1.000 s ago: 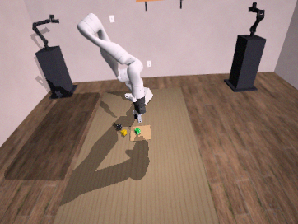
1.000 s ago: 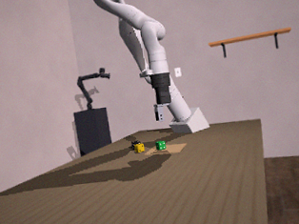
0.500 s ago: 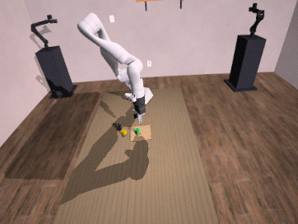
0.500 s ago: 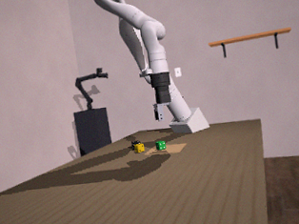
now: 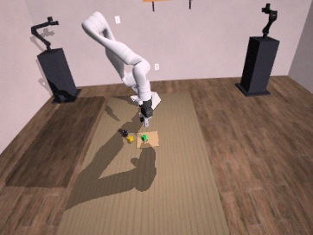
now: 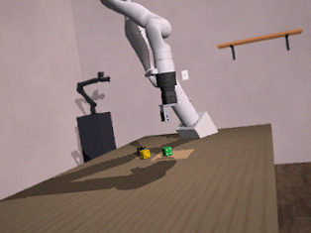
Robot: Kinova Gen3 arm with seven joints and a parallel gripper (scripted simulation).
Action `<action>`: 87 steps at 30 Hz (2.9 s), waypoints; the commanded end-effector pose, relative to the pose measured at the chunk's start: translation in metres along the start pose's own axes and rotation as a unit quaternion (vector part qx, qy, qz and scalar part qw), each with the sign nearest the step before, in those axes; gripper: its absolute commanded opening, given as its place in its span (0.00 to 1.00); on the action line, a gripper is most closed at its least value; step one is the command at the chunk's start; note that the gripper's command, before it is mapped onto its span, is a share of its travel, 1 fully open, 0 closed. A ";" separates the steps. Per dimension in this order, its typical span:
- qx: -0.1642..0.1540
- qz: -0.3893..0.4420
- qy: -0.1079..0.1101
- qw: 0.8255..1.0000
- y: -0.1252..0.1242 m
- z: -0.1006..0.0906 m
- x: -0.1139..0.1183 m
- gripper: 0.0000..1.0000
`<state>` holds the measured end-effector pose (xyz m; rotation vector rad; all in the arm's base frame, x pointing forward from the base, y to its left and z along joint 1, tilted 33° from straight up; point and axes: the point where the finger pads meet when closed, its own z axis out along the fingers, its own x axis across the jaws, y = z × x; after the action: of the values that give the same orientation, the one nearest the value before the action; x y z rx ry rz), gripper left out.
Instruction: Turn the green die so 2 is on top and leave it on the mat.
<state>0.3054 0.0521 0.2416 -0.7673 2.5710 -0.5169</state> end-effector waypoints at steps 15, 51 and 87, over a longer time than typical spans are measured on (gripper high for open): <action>0.005 0.002 -0.010 1.000 -0.001 -0.050 -0.004 1.00; 0.005 0.002 -0.010 1.000 -0.001 -0.050 -0.004 1.00; 0.005 0.002 -0.010 1.000 -0.001 -0.050 -0.004 1.00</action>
<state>0.2852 0.0646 0.2858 -0.7615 2.5508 -0.5174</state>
